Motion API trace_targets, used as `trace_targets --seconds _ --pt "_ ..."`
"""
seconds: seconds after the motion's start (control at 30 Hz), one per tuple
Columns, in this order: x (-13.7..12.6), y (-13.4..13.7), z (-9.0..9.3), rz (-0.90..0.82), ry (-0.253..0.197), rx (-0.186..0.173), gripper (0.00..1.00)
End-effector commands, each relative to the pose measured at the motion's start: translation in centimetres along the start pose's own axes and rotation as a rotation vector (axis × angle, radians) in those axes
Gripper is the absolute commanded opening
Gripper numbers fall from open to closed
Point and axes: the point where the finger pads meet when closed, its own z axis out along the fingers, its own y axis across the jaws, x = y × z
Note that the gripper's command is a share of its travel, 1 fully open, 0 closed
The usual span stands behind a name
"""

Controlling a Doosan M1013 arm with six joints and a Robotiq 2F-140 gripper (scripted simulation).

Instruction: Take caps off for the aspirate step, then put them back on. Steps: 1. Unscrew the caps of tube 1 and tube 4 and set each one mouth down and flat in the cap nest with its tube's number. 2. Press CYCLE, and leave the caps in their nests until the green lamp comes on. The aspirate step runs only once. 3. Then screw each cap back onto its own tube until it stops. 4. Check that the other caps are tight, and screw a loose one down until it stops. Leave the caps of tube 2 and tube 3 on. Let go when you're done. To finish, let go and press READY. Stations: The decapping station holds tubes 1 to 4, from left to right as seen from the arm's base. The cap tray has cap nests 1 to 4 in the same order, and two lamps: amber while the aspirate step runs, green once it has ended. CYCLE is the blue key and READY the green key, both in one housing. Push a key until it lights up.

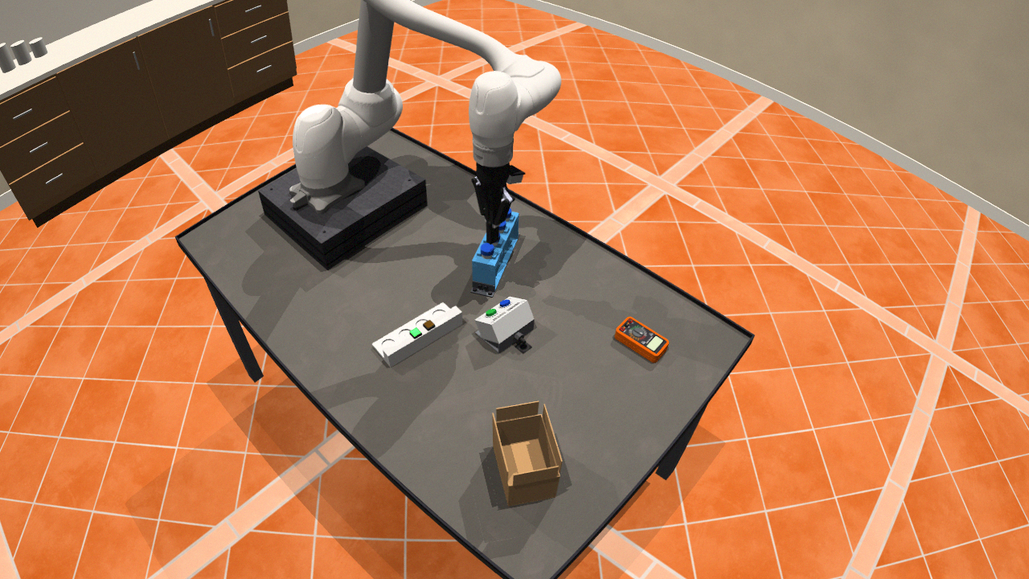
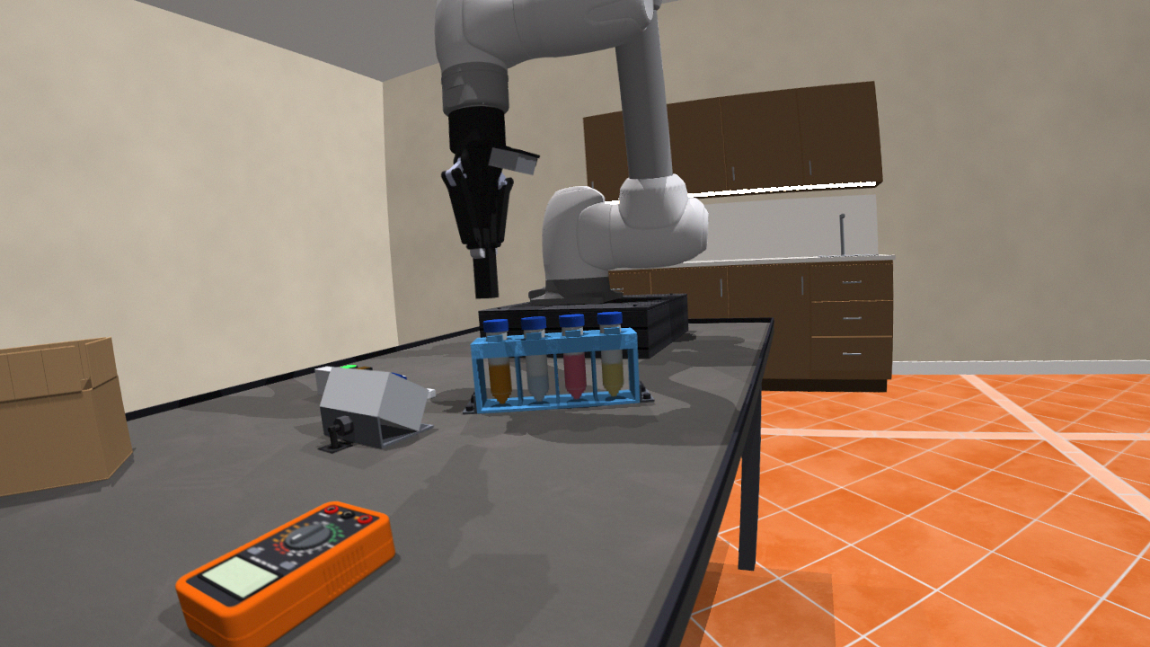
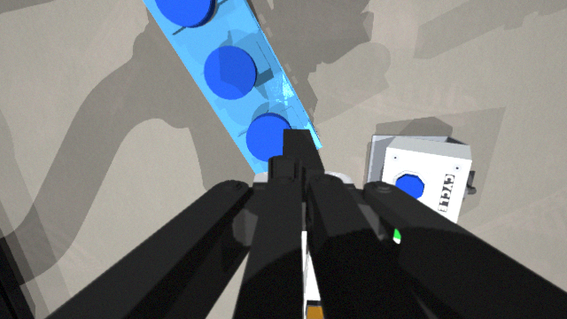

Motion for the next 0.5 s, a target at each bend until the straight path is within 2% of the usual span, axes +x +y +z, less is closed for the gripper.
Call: trace_targets --seconds 0.0,0.17,0.47 --pt "-1.5 1.7 -0.1 0.0 0.001 -0.001 0.1" --pt "-3.7 4.0 -0.1 0.0 0.001 -0.001 0.1" --pt "-7.3 7.7 2.6 0.0 0.001 -0.001 0.1"
